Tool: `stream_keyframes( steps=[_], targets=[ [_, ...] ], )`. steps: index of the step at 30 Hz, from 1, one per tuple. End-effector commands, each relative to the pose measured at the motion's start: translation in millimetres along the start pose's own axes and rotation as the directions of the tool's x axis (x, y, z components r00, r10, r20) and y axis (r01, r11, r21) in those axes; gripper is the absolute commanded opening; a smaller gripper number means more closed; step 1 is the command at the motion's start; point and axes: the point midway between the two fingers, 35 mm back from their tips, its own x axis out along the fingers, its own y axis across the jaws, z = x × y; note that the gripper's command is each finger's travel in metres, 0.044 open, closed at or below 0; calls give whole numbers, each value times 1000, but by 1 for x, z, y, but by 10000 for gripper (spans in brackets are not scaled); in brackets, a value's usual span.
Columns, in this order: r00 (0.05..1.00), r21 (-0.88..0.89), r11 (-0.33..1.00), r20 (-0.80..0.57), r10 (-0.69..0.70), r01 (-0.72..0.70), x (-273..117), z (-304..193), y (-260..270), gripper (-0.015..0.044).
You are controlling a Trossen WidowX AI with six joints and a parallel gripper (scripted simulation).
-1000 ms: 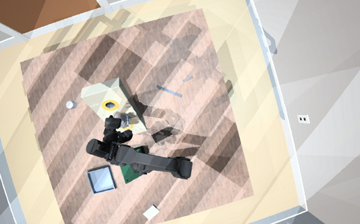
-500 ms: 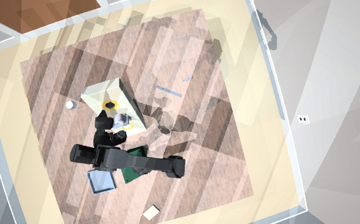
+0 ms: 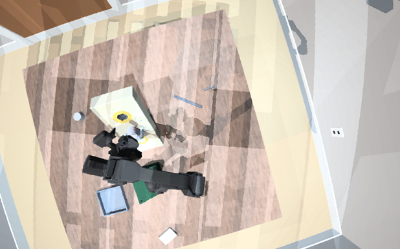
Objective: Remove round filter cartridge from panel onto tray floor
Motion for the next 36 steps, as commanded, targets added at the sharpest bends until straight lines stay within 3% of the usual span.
stream_keyframes(
  steps=[1, 4, 6, 36],
  targets=[
    [984, -714, 697, -64, -166, 70, 21, -16, -45, 305],
    [969, -895, 445, -83, -232, 30, 28, -21, -63, 305],
    [965, -925, 381, -88, -248, 14, 29, -22, -68, 305],
    [965, -924, 382, -91, -247, 11, 60, -26, -74, 305]
  ],
)
